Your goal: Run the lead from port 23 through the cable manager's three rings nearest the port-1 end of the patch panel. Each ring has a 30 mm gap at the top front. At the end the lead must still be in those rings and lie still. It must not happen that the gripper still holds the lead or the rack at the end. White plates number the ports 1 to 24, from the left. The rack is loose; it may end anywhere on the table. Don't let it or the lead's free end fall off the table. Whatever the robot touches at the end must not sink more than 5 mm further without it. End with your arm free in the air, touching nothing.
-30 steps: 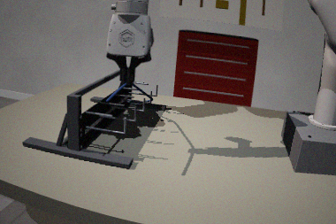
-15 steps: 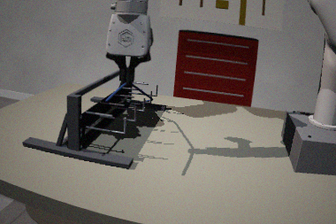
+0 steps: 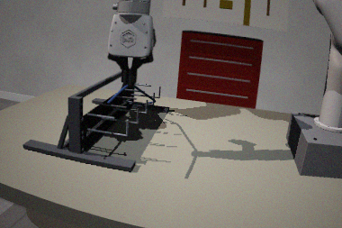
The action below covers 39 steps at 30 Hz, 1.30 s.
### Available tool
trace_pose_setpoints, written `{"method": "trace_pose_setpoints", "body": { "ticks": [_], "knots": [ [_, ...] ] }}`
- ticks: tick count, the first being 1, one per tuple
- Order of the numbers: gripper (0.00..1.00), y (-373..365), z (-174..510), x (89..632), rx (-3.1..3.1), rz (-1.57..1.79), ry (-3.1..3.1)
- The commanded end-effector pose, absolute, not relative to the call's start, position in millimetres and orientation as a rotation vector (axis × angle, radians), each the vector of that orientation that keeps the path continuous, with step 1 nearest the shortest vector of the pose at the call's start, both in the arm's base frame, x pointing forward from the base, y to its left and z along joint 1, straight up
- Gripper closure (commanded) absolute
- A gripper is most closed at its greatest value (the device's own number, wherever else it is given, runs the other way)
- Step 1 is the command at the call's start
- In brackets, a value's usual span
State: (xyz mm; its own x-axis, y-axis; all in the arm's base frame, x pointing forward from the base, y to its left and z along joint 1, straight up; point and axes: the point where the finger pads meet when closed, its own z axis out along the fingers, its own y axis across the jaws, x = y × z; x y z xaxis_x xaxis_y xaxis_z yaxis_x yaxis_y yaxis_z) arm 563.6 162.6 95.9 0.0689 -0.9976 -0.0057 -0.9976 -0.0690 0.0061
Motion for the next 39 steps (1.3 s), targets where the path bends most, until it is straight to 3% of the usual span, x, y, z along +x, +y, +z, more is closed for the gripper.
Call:
{"method": "trace_pose_setpoints", "body": {
  "ticks": [1, 39],
  "knots": [
    [1.0, 165, 99, 565, 2.303, -0.009, -2.145],
    [1.0, 165, 69, 565, 2.303, -0.009, -2.145]
  ]
}}
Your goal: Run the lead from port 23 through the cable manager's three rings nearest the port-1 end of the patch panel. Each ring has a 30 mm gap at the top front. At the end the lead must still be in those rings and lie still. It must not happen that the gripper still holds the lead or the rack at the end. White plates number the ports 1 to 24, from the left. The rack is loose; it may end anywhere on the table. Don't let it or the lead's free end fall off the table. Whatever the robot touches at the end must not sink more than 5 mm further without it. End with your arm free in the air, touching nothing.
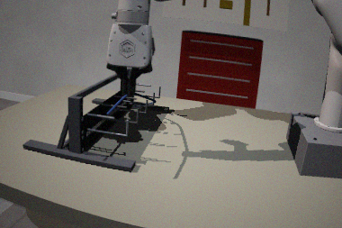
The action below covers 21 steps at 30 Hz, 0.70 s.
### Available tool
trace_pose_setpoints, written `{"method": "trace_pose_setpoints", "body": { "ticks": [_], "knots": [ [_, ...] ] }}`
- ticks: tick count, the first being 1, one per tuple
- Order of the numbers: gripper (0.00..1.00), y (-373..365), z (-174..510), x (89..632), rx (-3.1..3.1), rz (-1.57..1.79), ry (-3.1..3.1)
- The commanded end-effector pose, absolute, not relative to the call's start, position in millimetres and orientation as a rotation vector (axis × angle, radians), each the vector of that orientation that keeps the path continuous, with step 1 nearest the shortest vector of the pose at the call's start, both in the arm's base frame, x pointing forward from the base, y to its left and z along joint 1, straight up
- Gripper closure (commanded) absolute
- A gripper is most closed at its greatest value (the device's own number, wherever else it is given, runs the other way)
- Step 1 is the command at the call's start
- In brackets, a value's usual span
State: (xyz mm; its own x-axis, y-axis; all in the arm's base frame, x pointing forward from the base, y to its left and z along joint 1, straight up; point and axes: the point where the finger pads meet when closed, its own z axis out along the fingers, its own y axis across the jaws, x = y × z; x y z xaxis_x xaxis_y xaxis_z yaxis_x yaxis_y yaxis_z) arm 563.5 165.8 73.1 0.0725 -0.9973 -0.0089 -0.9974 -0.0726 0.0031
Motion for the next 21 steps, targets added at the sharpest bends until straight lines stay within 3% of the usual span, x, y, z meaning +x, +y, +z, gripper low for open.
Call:
{"method": "trace_pose_setpoints", "body": {
  "ticks": [1, 21],
  "knots": [
    [1.0, 165, 67, 565, -2.294, 0.009, 2.137],
    [1.0, 165, 31, 565, -2.294, 0.009, 2.137]
  ]
}}
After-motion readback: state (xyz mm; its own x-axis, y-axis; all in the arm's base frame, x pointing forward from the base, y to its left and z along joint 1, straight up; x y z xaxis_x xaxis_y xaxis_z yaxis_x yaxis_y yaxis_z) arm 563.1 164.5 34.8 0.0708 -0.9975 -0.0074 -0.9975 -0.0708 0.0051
